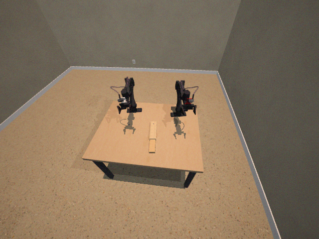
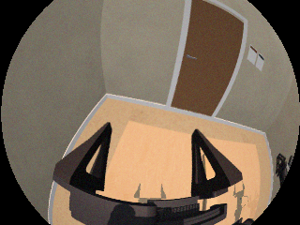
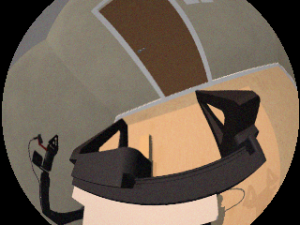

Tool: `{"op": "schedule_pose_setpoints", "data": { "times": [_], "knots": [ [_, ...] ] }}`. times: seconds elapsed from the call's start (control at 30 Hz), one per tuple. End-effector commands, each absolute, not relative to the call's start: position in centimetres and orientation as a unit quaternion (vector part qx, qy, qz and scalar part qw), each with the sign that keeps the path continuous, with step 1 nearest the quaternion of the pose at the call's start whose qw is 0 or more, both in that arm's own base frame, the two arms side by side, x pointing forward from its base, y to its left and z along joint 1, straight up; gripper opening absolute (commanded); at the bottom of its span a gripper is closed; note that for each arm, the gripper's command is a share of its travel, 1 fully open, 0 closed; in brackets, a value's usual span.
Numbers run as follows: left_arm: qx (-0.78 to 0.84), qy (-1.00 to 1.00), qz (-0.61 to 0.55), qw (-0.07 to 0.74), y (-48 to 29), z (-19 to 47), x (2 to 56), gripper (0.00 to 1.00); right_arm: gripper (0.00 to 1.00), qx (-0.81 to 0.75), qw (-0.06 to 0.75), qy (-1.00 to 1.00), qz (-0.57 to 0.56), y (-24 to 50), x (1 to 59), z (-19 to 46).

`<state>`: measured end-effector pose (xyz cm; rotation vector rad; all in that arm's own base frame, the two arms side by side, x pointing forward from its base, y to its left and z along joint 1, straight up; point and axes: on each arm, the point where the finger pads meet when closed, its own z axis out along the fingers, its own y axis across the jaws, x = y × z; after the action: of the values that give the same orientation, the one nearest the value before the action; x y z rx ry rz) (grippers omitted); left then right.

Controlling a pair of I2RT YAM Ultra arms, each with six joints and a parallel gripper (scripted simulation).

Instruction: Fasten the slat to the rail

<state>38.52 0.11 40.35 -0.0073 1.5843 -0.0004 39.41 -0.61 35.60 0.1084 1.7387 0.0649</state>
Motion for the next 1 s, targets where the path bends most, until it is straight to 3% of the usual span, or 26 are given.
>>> {"op": "schedule_pose_setpoints", "data": {
  "times": [0.0,0.97],
  "knots": [
    [0.000,0.703,0.000,0.712,0.1,41.2,38.1,1.00,1.00,0.071,0.620,0.780,0.035,-1.2,39.6,34.1],
    [0.000,0.703,0.000,0.712,0.1,41.2,38.1,1.00,1.00,0.241,0.413,0.875,0.073,-3.4,38.0,20.9]
  ]
}}
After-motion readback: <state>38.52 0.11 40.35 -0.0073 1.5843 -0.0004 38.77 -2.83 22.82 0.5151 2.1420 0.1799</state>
